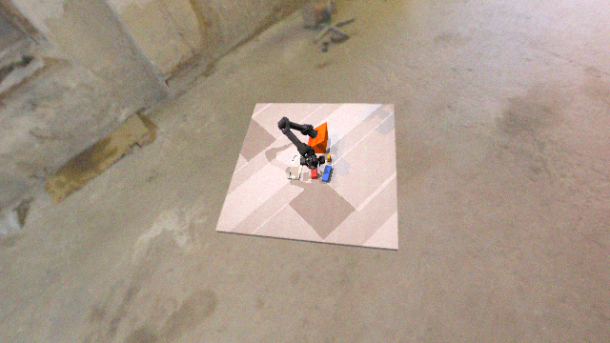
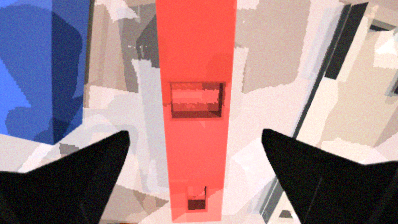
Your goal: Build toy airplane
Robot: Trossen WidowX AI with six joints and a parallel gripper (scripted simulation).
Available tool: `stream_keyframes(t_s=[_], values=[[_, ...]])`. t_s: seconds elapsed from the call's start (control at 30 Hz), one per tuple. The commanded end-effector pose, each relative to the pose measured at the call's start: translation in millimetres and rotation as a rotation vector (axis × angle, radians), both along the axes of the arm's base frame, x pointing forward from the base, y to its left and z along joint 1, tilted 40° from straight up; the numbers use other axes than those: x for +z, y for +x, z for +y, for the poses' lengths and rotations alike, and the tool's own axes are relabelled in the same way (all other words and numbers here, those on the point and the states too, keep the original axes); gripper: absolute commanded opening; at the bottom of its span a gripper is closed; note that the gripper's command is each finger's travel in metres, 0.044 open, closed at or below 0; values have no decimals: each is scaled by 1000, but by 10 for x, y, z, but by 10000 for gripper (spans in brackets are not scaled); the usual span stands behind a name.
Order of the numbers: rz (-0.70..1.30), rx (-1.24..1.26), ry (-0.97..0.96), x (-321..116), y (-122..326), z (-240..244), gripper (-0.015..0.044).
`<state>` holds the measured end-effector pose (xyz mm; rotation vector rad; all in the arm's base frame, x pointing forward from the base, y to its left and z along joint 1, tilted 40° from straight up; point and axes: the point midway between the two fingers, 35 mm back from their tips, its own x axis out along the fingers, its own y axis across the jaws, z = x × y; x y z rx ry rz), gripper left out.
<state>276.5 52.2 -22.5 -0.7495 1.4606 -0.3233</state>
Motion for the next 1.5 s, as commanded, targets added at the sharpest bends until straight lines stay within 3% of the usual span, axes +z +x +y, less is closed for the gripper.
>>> stream_keyframes(t_s=[0.0, 0.67, 0.97, 1.2, 1.4, 1.47], values=[[11, 1, -8, -70, -13, -61, 440], [11, 1, -11, -290, 8, -254, 440], [11, 1, -11, -290, 8, -254, 204], [11, 1, -11, -290, 8, -254, 157], [11, 2, -9, -223, 19, -180, 0], [11, 2, -7, -183, 23, -138, 0]])
